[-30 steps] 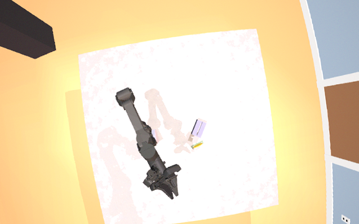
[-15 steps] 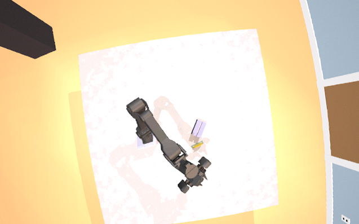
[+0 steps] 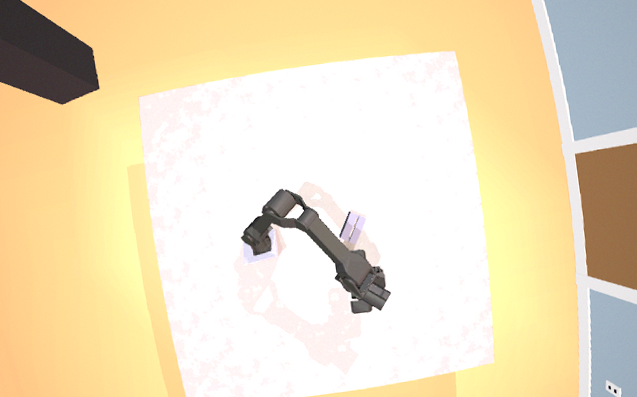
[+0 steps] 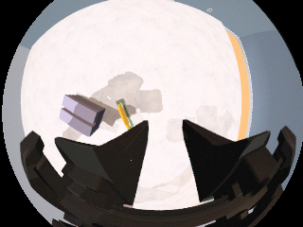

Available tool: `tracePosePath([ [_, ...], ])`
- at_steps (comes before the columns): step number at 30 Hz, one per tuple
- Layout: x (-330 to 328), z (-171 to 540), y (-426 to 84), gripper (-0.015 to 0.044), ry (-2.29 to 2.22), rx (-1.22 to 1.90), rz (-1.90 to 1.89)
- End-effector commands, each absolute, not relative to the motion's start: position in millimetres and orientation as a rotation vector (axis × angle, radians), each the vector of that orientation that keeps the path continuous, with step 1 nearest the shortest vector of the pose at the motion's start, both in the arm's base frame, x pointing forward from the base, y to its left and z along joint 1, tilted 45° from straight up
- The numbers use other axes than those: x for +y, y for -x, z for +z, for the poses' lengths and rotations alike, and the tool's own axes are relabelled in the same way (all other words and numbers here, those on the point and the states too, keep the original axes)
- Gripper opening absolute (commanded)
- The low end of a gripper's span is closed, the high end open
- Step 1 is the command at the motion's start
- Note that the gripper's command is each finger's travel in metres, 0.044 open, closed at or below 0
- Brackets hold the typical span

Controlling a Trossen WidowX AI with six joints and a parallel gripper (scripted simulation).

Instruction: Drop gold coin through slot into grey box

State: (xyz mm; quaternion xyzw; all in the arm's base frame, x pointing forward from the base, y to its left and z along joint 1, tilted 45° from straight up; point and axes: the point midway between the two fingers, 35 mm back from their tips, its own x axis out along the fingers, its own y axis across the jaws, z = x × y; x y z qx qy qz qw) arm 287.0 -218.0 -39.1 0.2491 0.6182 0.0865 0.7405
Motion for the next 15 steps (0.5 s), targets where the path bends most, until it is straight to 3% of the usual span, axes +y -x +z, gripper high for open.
tracePosePath([
  [1,-154,-45,-296,0.0161,-0.485,1.384,0.690],
  [15,-130,-67,-292,0.0161,-0.486,1.383,0.690],
])
